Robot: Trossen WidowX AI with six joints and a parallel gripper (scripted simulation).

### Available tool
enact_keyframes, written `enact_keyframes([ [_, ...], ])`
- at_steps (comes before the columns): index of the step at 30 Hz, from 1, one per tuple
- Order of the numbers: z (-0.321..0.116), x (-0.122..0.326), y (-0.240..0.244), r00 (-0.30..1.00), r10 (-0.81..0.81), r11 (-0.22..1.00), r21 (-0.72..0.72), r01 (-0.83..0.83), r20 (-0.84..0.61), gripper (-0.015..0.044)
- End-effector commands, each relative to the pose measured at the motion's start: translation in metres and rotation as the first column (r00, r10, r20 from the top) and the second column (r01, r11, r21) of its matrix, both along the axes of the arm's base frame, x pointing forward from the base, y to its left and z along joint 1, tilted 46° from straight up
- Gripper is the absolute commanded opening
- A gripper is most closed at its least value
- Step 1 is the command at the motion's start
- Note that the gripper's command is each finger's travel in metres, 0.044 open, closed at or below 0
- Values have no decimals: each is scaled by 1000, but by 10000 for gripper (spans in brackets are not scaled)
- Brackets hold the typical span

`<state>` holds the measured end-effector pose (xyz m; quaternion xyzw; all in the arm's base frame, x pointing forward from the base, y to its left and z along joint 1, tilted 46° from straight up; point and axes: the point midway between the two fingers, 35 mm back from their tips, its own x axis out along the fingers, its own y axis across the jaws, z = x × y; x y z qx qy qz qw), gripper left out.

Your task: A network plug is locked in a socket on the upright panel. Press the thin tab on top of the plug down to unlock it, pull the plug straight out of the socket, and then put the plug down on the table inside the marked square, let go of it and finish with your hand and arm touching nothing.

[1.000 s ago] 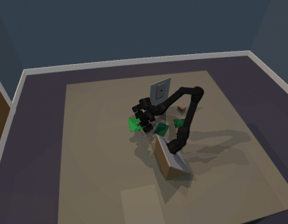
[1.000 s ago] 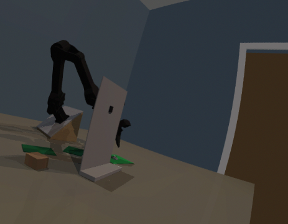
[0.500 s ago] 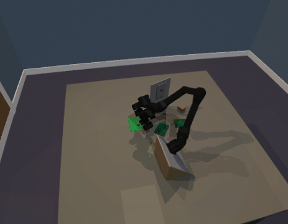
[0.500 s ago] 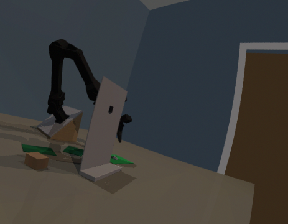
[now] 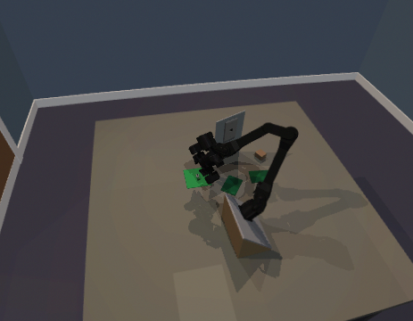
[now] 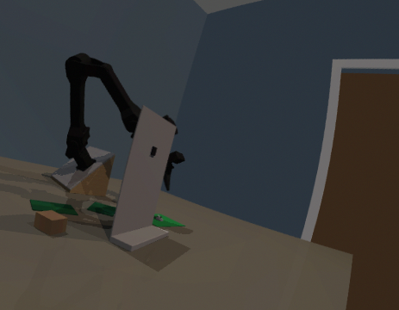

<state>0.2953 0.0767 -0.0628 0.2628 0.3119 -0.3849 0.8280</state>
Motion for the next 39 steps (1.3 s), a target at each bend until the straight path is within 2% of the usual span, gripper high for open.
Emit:
enact_keyframes([
  [1,8,1,6,1000,-4,1000,4,4,12,156],
  [23,26,-3,23,1000,1,1000,-2,-1,2,156],
  [39,61,4,64,1000,1,1000,5,-1,6,156],
])
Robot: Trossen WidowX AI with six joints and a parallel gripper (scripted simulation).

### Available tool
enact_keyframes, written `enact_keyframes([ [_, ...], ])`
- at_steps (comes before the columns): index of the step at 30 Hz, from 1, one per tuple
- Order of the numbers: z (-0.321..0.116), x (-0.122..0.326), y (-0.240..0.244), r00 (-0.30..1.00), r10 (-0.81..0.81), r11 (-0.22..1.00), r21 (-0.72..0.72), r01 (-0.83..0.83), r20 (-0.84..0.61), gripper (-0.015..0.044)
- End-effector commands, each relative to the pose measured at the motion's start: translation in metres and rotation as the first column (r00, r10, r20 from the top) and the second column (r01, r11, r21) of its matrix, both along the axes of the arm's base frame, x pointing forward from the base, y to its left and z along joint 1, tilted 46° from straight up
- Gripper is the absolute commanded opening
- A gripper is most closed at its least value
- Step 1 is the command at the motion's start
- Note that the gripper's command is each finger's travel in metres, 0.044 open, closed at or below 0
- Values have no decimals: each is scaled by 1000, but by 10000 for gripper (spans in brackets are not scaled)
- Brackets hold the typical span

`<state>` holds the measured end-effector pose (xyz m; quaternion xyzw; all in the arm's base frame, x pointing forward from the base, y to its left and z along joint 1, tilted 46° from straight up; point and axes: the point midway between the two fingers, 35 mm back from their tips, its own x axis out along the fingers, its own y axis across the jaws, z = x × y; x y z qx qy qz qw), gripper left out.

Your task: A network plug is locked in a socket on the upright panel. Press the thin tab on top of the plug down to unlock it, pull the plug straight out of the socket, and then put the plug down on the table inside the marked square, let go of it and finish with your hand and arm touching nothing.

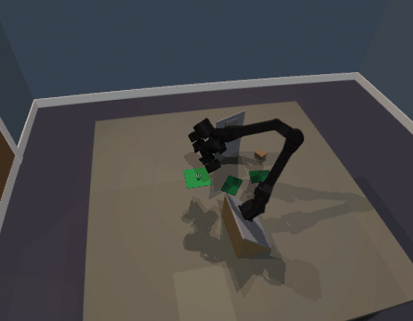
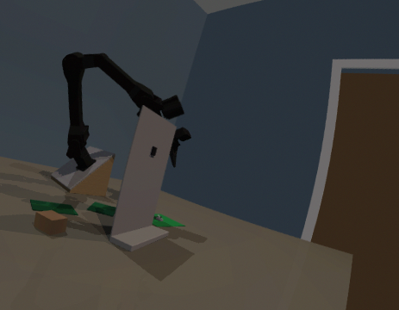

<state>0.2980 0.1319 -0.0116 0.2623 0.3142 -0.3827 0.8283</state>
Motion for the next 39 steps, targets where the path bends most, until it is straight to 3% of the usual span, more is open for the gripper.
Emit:
enact_keyframes([
  [1,12,2,11,1000,-5,1000,3,5,9,156],
  [18,51,-1,43,1000,-9,1000,3,9,15,156],
  [29,51,-1,43,1000,-9,1000,3,9,15,440],
  [39,51,-1,43,1000,-9,1000,3,9,15,440],
])
